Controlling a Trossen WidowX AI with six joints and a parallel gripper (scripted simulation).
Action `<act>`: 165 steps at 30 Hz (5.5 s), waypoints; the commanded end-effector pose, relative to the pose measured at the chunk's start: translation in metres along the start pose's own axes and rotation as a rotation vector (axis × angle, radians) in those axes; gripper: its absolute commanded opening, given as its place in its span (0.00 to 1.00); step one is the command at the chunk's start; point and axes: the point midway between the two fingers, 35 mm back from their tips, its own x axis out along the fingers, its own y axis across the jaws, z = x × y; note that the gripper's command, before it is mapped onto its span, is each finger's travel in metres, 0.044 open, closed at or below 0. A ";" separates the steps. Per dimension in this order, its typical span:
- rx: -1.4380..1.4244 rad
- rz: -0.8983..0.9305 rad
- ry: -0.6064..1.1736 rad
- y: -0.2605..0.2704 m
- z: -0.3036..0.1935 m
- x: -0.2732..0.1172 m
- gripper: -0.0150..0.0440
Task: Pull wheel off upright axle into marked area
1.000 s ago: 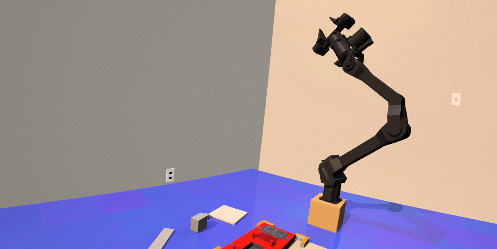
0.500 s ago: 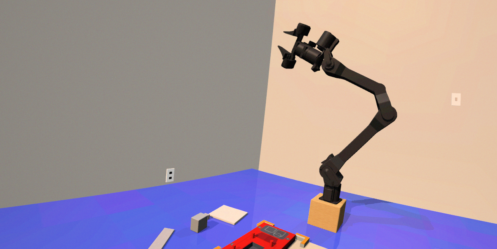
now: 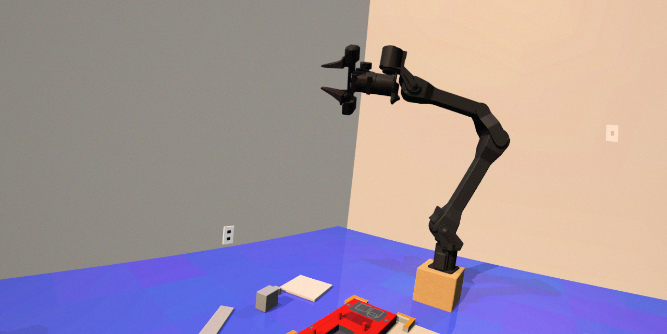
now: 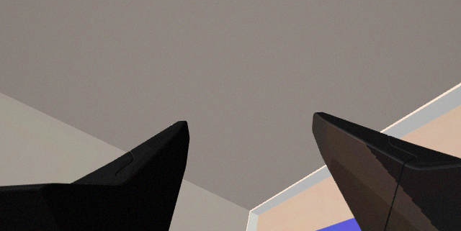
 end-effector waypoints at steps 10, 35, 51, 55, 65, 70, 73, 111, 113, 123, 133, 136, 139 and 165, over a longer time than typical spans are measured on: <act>-0.259 -0.080 0.515 -0.018 -0.172 0.015 0.76; -1.121 0.040 1.553 -0.096 -0.454 -0.171 0.76; -1.554 0.191 1.938 -0.146 -0.492 -0.288 0.76; -1.555 0.190 1.937 -0.147 -0.490 -0.281 0.76; -1.555 0.190 1.937 -0.196 -0.525 -0.286 0.76; -1.555 0.190 1.937 -0.208 -0.532 -0.290 0.76; -1.555 0.190 1.937 -0.208 -0.532 -0.290 0.76; -1.561 0.185 1.940 -0.200 -0.525 -0.288 0.25; -1.561 0.185 1.940 -0.199 -0.525 -0.288 0.25; -1.560 0.185 1.939 -0.196 -0.523 -0.287 0.25; -1.559 0.186 1.939 -0.193 -0.522 -0.287 0.25; -1.559 0.186 1.939 -0.193 -0.521 -0.287 0.25; -1.559 0.186 1.939 -0.192 -0.521 -0.287 0.25; -1.557 0.188 1.938 -0.185 -0.516 -0.286 0.25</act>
